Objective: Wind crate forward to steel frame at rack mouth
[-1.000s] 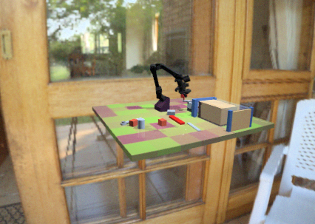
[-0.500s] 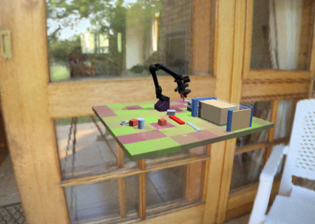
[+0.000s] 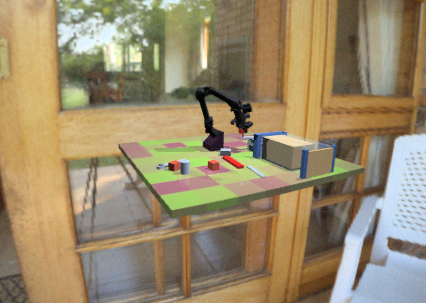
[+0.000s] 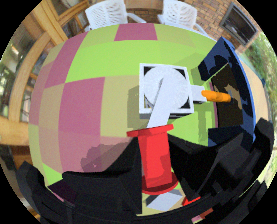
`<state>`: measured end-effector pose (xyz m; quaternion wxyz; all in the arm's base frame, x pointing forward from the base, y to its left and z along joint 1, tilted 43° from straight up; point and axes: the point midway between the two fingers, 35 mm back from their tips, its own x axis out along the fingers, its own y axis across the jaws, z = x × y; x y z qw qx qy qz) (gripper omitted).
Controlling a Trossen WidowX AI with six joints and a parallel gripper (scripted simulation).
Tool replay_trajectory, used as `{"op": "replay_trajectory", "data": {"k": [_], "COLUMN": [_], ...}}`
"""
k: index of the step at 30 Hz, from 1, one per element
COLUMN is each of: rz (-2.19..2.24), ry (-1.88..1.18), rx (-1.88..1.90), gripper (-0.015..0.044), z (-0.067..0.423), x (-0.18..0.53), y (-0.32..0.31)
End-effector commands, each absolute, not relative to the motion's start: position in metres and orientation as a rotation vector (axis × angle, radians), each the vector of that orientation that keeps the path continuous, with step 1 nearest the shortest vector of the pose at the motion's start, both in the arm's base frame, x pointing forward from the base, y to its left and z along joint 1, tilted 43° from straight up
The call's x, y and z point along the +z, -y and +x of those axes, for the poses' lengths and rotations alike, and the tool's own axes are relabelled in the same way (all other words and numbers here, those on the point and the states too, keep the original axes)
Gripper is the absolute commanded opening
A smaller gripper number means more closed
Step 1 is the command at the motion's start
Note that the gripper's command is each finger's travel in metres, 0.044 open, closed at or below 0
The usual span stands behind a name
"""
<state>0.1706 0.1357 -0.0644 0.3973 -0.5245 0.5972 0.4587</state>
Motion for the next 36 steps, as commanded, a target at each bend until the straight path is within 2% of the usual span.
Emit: {"op": "replay_trajectory", "data": {"k": [1, 36], "rz": [-1.360, -1.362], "ry": [-1.508, -1.507], "rx": [1.122, 1.119], "gripper": [0.0000, 0.0000], "z": [0.185, 0.238], "x": [-0.062, -0.065], "y": [-0.129, -0.125]}}
